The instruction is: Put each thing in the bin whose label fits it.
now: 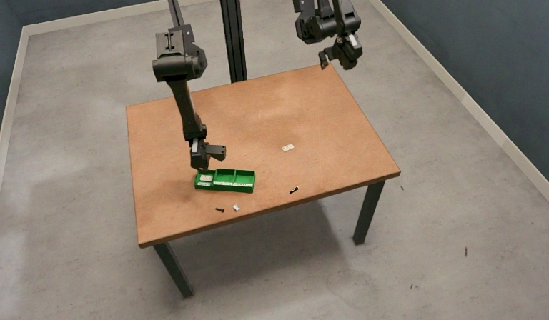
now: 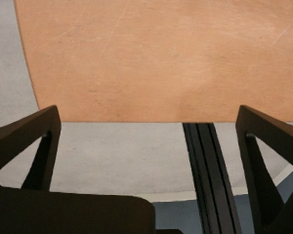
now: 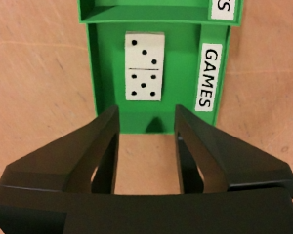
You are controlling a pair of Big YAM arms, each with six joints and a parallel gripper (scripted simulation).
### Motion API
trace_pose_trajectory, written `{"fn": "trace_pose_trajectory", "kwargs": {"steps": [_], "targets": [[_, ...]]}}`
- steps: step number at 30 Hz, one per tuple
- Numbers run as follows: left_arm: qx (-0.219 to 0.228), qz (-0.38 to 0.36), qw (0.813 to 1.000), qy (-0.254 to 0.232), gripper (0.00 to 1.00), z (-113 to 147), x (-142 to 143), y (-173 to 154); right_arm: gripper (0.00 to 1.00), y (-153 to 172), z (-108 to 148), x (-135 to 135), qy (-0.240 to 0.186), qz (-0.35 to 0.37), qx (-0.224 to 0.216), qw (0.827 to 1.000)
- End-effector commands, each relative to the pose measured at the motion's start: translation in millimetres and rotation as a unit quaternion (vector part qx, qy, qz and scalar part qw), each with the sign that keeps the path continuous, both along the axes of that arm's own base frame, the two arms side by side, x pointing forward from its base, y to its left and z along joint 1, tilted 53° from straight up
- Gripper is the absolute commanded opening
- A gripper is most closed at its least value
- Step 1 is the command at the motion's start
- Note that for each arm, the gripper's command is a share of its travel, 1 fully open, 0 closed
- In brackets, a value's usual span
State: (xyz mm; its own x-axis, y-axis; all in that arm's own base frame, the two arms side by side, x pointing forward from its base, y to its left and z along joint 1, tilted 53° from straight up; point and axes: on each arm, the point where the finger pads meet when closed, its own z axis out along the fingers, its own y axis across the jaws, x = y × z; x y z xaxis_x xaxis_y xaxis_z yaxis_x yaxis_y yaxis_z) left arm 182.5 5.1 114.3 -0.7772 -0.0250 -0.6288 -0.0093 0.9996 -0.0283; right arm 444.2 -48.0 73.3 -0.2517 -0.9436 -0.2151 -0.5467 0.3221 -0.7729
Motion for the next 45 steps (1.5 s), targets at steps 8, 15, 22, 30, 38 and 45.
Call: {"fn": "trace_pose_trajectory", "kwargs": {"steps": [8,15,22,30,38,45], "targets": [[0.001,0.002,1.000,-0.024,1.00,26.8,3.7,1.1,0.39,19.0,-16.8,-9.0,0.014,0.037,-0.044,0.998],[0.001,0.002,1.000,-0.024,1.00,26.8,3.7,1.1,0.39,59.9,-15.6,-1.8,0.011,0.103,-0.135,0.985],[0.001,0.002,1.000,-0.024,1.00,26.8,3.7,1.1,0.39,117.9,-28.0,-6.7,0.019,0.167,-0.222,0.961],[0.001,0.002,1.000,-0.024,1.00,26.8,3.7,1.1,0.39,174.7,-43.6,-14.3,0.027,0.172,-0.223,0.959],[0.001,0.002,1.000,-0.024,1.00,26.8,3.7,1.1,0.39,231.8,-56.8,-20.1,0.029,0.173,-0.225,0.958],[0.001,0.002,1.000,-0.024,1.00,26.8,3.7,1.1,0.39,289.4,-69.0,-25.3,0.027,0.174,-0.226,0.958]]}}
